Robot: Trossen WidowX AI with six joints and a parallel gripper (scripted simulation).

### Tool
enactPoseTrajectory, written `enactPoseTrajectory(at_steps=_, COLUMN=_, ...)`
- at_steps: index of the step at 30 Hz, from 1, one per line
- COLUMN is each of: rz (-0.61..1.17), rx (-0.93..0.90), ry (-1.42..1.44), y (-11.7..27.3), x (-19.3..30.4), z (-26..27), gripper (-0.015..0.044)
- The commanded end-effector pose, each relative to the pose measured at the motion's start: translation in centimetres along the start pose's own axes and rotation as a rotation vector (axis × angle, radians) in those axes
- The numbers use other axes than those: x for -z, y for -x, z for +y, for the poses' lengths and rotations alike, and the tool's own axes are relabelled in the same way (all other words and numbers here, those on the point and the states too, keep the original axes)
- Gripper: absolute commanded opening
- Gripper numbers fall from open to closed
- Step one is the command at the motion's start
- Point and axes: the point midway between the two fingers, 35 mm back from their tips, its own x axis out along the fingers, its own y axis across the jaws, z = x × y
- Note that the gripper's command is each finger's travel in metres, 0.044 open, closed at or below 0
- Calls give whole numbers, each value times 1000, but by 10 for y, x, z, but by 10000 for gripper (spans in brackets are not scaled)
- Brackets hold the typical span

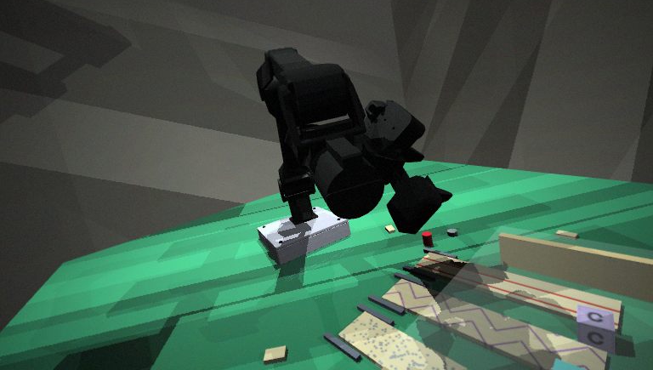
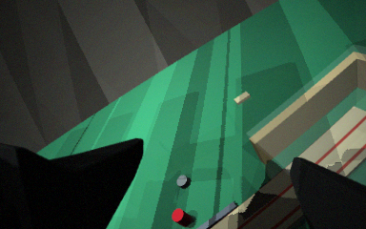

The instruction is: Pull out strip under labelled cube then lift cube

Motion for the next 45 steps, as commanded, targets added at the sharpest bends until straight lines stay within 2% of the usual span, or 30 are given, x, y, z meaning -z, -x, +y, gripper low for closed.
enactPoseTrajectory(at_steps=1, rz=7, rx=4, ry=0, y=0, x=0, z=1, gripper=400)
enactPoseTrajectory(at_steps=8, rz=202, rx=254, ry=-31, y=-4, x=19, z=27, gripper=400)
enactPoseTrajectory(at_steps=14, rz=231, rx=569, ry=-80, y=3, x=30, z=41, gripper=400)
enactPoseTrajectory(at_steps=20, rz=89, rx=892, ry=-143, y=18, x=35, z=53, gripper=400)
enactPoseTrajectory(at_steps=26, rz=-205, rx=1164, ry=-211, y=43, x=38, z=70, gripper=400)
enactPoseTrajectory(at_steps=28, rz=-245, rx=1188, ry=-219, y=46, x=39, z=73, gripper=400)
enactPoseTrajectory(at_steps=45, rz=-245, rx=1188, ry=-219, y=46, x=39, z=73, gripper=400)
